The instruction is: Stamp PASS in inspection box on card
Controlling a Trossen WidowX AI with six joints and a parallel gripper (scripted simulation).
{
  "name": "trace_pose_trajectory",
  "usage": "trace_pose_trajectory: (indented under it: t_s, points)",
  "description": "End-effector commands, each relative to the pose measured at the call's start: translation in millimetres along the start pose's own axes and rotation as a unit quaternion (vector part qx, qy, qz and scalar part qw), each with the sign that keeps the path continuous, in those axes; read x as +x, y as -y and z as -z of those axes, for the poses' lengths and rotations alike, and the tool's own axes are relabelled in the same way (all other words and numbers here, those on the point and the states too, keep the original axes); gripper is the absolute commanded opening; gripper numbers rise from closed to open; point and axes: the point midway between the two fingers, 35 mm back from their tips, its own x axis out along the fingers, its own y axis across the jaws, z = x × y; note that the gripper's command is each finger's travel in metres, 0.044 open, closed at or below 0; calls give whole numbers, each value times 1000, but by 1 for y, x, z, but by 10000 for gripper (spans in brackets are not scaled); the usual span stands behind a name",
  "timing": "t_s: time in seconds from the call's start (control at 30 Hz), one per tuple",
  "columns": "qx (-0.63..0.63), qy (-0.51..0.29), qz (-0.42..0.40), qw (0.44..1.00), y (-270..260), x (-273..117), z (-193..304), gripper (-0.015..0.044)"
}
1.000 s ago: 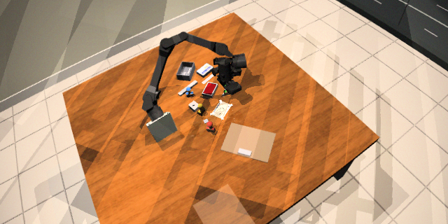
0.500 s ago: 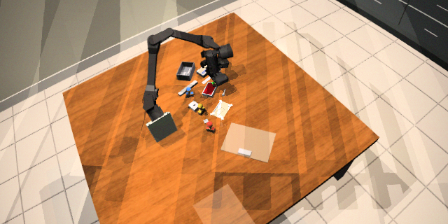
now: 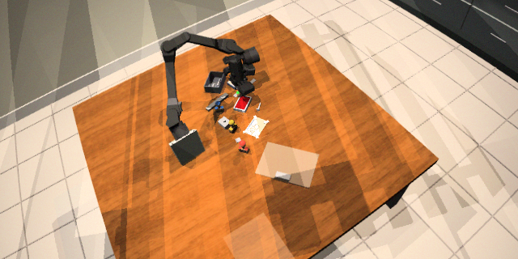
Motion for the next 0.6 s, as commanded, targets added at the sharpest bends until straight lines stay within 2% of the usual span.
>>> trace_pose_trajectory:
  t_s: [0.0, 0.57]
  points:
    - [2, 0, -2, 1000, -1, 2, 1, 0]
    - [1, 0, -2, 1000, -1, 14, 0, 0]
